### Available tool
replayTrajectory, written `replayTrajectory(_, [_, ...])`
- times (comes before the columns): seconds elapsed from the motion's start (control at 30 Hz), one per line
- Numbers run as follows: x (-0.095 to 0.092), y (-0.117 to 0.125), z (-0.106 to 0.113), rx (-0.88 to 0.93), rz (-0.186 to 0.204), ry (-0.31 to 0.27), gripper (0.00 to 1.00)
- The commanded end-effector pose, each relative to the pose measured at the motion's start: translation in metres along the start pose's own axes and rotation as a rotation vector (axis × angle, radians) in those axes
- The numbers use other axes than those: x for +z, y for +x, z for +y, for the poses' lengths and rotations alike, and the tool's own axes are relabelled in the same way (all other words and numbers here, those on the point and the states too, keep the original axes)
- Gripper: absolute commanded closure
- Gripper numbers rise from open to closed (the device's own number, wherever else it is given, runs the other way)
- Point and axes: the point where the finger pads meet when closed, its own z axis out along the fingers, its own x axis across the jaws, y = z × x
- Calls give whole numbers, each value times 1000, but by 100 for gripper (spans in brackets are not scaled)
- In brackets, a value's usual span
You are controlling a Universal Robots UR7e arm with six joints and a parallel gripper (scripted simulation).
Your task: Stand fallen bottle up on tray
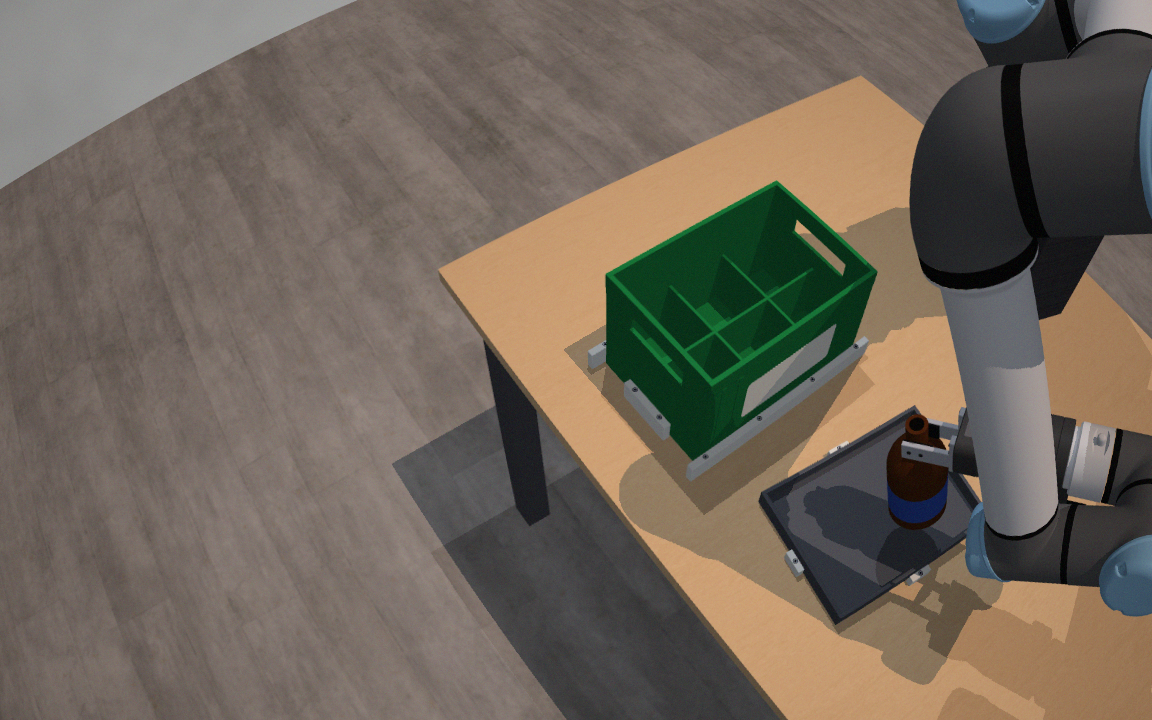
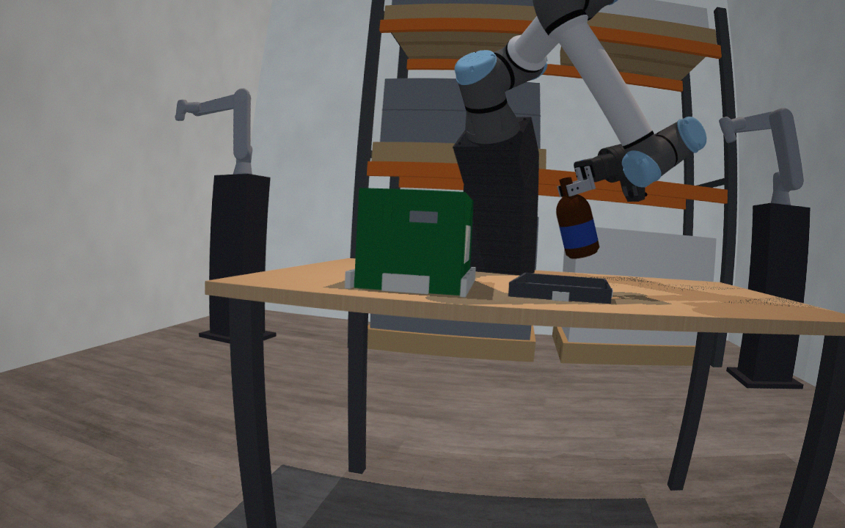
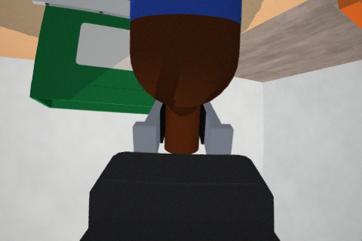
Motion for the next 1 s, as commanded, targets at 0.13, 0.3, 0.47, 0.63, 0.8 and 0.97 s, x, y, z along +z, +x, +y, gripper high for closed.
replayTrajectory(0.13, [2, 0, -3, 0, -2, -1, 100])
replayTrajectory(0.3, [3, 0, -6, 0, -2, 0, 100])
replayTrajectory(0.47, [4, 0, -9, 0, -2, 0, 100])
replayTrajectory(0.63, [6, 0, -14, 0, -2, 0, 100])
replayTrajectory(0.8, [7, 0, -17, 0, -2, 0, 100])
replayTrajectory(0.97, [9, 0, -22, 0, -2, 0, 100])
